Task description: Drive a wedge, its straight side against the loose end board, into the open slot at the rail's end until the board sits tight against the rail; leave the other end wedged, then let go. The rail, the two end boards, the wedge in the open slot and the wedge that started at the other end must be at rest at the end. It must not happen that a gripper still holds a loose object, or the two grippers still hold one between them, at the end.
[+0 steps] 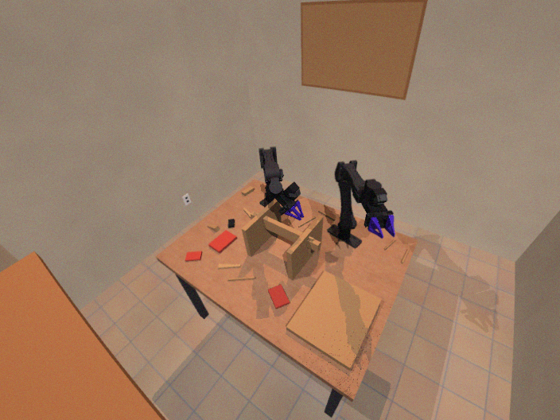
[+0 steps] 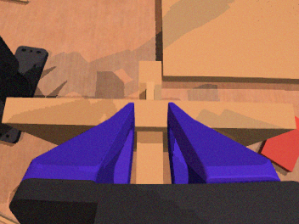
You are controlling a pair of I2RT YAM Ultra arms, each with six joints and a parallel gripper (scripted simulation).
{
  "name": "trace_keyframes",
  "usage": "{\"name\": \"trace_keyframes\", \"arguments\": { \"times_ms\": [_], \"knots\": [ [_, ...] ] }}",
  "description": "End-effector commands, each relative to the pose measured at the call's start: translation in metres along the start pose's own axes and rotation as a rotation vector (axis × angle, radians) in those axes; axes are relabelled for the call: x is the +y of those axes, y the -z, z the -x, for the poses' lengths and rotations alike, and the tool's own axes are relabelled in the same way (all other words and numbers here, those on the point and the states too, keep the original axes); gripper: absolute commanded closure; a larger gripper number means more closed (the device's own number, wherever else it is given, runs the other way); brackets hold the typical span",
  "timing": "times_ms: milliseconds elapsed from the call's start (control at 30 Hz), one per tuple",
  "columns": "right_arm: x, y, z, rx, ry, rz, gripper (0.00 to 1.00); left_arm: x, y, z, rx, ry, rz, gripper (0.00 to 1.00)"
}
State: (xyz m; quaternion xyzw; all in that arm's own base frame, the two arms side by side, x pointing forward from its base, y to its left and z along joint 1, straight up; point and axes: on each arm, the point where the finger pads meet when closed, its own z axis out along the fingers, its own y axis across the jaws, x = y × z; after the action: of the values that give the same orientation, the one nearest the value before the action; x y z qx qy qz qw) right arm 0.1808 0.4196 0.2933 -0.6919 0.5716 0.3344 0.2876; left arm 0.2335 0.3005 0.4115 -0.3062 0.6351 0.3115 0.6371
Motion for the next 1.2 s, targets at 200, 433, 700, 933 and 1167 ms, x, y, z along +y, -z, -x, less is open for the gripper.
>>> {"name": "trace_keyframes", "arguments": {
  "times_ms": [200, 433, 700, 933, 1167],
  "knots": [
    [0.002, 0.024, 0.033, -0.086, 0.066, -0.036, 0.80, -0.002, -0.001, 0.009, -0.008, 0.007, -0.006, 0.57],
    [0.002, 0.024, 0.033, -0.086, 0.066, -0.036, 0.80, -0.002, -0.001, 0.009, -0.008, 0.007, -0.006, 0.57],
    [0.002, 0.024, 0.033, -0.086, 0.066, -0.036, 0.80, -0.002, -0.001, 0.009, -0.008, 0.007, -0.006, 0.57],
    [-0.009, 0.032, 0.031, -0.090, 0.046, -0.071, 0.80, -0.002, -0.001, 0.009, -0.008, 0.007, -0.006, 0.57],
    [-0.044, 0.042, 0.002, -0.071, -0.050, -0.205, 0.80, -0.002, -0.001, 0.009, -0.008, 0.007, -0.006, 0.57]
  ]
}}
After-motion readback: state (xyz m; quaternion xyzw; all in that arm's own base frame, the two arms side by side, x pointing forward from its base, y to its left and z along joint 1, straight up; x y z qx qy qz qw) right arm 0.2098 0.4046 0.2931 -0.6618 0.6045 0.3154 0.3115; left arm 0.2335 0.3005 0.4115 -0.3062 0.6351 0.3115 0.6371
